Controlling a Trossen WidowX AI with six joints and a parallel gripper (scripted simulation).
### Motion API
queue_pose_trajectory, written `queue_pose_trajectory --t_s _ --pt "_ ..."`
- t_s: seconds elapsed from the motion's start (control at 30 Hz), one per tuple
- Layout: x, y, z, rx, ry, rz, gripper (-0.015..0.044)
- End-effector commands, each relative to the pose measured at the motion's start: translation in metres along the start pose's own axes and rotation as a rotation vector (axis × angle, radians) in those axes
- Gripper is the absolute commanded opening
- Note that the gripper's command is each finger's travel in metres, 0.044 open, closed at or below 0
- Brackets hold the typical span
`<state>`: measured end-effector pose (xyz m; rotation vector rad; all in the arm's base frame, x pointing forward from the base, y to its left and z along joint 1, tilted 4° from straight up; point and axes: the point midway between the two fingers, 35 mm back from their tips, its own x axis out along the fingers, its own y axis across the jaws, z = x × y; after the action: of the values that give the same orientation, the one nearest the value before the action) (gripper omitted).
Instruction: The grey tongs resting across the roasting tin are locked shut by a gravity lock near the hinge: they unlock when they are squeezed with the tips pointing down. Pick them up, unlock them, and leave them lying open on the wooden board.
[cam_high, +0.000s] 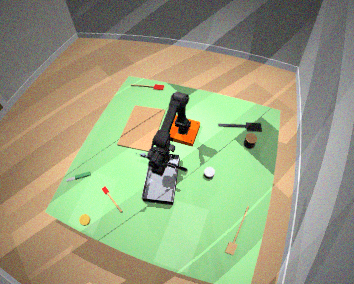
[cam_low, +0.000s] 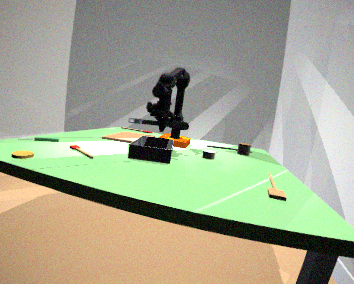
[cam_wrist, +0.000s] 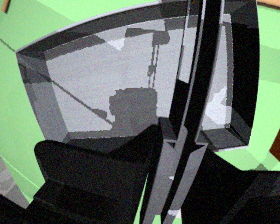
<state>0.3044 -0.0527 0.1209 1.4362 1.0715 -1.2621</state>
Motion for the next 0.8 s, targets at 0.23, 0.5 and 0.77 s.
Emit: queue_pose_trajectory --t_s 0.23,0.5,0.77 --pt "0.000 -0.001 0.016 -0.035 -0.002 -0.006 -0.0150" --pt "-0.001 -0.006 0.057 -0.139 -0.012 -0.006 -0.0150" --pt "-0.001 -0.015 0.098 -0.249 -0.016 -0.009 -0.0150"
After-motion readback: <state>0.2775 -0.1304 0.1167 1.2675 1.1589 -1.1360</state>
